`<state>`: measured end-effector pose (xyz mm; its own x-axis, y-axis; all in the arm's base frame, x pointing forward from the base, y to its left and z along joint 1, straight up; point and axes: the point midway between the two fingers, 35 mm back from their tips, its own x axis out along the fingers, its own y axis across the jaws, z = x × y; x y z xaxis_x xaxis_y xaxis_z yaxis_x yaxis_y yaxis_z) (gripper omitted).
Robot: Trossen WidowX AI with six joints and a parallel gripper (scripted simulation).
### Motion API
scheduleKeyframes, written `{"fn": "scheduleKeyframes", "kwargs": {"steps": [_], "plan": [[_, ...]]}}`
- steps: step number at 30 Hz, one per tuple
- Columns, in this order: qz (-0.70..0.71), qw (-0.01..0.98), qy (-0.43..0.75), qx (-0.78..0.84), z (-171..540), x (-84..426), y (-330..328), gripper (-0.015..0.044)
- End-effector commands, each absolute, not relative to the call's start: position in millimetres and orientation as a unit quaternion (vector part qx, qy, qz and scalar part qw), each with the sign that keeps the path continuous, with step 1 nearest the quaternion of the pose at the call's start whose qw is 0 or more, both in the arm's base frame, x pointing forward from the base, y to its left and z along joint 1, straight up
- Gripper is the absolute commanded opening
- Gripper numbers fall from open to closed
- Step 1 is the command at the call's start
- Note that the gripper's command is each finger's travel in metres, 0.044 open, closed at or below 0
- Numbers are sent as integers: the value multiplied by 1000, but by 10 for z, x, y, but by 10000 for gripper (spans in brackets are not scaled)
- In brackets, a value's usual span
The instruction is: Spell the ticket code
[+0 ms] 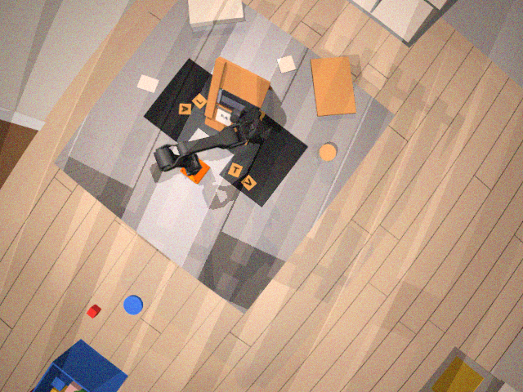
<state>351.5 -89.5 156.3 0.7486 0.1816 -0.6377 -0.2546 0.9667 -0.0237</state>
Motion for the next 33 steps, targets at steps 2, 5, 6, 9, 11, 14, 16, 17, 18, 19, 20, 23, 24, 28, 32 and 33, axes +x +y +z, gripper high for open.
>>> {"fn": "scheduleKeyframes", "kwargs": {"steps": [2, 5, 6, 9, 11, 14, 16, 17, 18, 19, 20, 23, 24, 28, 32, 33], "plan": [[115, 934, 333, -55, 1578, 3510, -865, 0], [115, 934, 333, -54, 1578, 3507, -850, 0], [115, 934, 333, -54, 1578, 3505, -845, 0], [115, 934, 333, -54, 1577, 3502, -830, 0], [115, 934, 333, -54, 1577, 3499, -821, 0], [115, 934, 333, -54, 1577, 3496, -806, 0], [115, 934, 333, -54, 1577, 3493, -796, 0], [115, 934, 333, -54, 1577, 3492, -792, 0], [115, 934, 333, -54, 1577, 3491, -787, 0], [115, 934, 333, -54, 1577, 3490, -782, 0], [115, 934, 333, -54, 1576, 3489, -777, 0], [115, 934, 333, -54, 1576, 3485, -762, 0], [115, 934, 333, -54, 1576, 3484, -757, 0], [115, 934, 333, -54, 1576, 3479, -738, 0], [115, 934, 333, -54, 1575, 3474, -718, 0], [115, 934, 333, -54, 1575, 3473, -713, 0]]}}
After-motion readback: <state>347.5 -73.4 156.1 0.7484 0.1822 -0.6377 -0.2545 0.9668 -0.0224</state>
